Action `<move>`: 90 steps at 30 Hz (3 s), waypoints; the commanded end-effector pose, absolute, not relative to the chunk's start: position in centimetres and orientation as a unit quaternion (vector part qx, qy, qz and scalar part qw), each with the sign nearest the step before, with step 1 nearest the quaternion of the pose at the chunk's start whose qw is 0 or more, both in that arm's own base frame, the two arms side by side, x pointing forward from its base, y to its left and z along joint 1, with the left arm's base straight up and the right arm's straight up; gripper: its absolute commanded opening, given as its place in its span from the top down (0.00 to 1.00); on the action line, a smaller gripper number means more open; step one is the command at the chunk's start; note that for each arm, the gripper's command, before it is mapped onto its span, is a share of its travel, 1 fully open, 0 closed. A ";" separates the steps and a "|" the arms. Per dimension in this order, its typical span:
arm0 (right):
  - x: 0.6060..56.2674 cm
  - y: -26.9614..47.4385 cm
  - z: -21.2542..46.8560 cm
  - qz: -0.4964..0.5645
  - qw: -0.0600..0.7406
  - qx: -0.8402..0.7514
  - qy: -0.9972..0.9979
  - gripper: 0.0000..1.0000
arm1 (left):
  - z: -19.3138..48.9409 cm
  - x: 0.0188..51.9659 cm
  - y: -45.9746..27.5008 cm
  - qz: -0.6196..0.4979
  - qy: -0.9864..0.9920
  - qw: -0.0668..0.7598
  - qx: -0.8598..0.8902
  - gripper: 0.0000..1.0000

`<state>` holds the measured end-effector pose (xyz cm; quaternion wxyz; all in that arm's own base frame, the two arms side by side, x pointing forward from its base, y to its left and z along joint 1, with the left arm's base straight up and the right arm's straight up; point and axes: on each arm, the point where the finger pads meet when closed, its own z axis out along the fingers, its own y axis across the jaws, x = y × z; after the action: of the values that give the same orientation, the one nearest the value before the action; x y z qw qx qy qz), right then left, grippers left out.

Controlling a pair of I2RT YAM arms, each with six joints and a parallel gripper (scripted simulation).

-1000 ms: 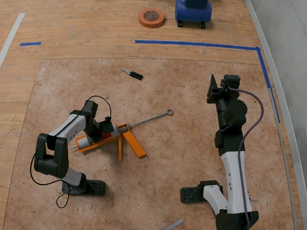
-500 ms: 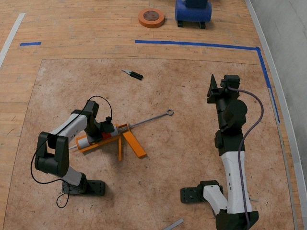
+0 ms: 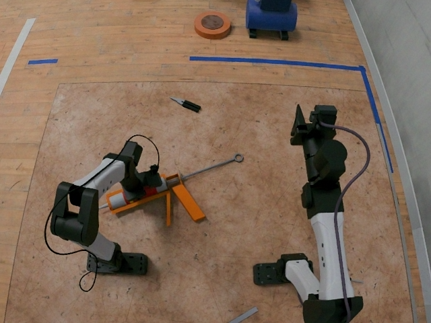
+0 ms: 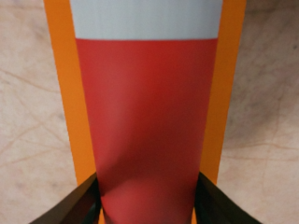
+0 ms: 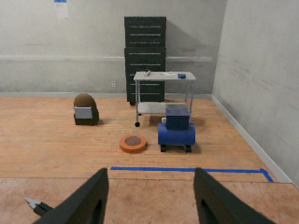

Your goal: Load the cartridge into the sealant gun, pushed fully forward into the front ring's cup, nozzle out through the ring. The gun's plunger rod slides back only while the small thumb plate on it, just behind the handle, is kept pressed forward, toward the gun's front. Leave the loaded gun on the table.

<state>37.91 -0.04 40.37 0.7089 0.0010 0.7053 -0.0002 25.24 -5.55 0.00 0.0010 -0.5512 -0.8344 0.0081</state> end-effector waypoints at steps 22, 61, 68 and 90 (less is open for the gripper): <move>37.2 0.2 42.1 0.001 0.720 0.002 0.694 0.50 | 0.4 26.3 -5.9 -0.028 -0.834 -0.003 -0.551 1.00; 37.2 0.2 42.1 0.001 0.720 0.002 0.694 0.50 | 0.2 26.4 -5.0 -0.036 -0.836 -0.032 -0.547 1.00; 37.2 0.2 42.1 0.001 0.720 0.002 0.694 0.50 | 0.2 26.4 -4.8 -0.040 -0.834 -0.033 -0.549 1.00; 37.2 0.2 42.1 0.001 0.720 0.002 0.694 0.50 | 0.1 25.8 -4.8 -0.028 -0.835 -0.031 -0.548 1.00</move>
<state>37.91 -0.04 40.37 0.7089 0.0011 0.7053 -0.0002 24.98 -5.12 -0.99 -0.0063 -0.5500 -0.8350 -0.0145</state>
